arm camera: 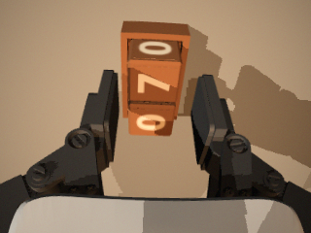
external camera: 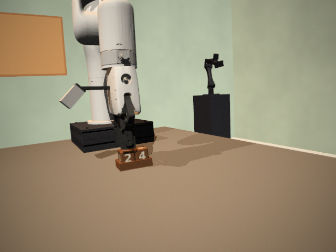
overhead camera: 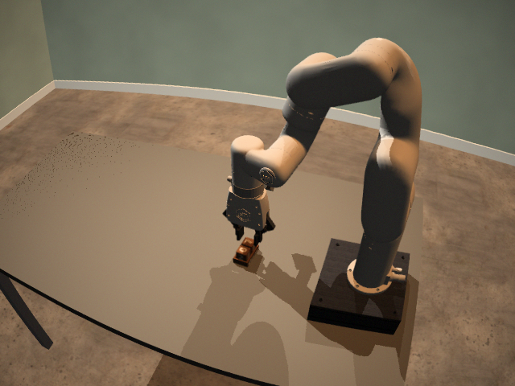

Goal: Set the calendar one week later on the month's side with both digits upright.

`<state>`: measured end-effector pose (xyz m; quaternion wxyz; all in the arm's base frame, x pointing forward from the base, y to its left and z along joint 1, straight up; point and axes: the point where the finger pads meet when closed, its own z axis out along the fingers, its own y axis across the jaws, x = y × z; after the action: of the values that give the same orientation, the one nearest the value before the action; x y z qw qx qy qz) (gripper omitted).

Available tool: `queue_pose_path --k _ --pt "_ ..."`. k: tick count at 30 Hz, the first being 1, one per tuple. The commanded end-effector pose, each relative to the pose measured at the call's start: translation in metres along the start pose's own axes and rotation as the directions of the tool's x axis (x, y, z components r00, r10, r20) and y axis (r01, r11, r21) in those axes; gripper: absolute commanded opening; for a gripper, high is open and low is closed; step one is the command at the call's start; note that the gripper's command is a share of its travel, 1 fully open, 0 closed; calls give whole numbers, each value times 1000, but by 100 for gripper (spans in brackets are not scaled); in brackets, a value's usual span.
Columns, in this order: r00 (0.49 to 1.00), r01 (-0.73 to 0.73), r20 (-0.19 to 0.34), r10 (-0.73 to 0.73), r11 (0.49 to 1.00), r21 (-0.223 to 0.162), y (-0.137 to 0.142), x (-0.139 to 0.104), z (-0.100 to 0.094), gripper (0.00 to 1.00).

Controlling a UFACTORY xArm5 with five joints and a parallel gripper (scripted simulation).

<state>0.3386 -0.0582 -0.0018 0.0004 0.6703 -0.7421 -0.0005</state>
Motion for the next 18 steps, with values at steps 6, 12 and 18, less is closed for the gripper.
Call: queue_pose_path --k 6,12,18 --pt "1000 0 0 0 1000 3 -1 0 -1 47" --pt "1000 0 0 0 1000 3 -1 0 -1 47" --pt "1000 0 0 0 1000 3 -1 0 3 47"
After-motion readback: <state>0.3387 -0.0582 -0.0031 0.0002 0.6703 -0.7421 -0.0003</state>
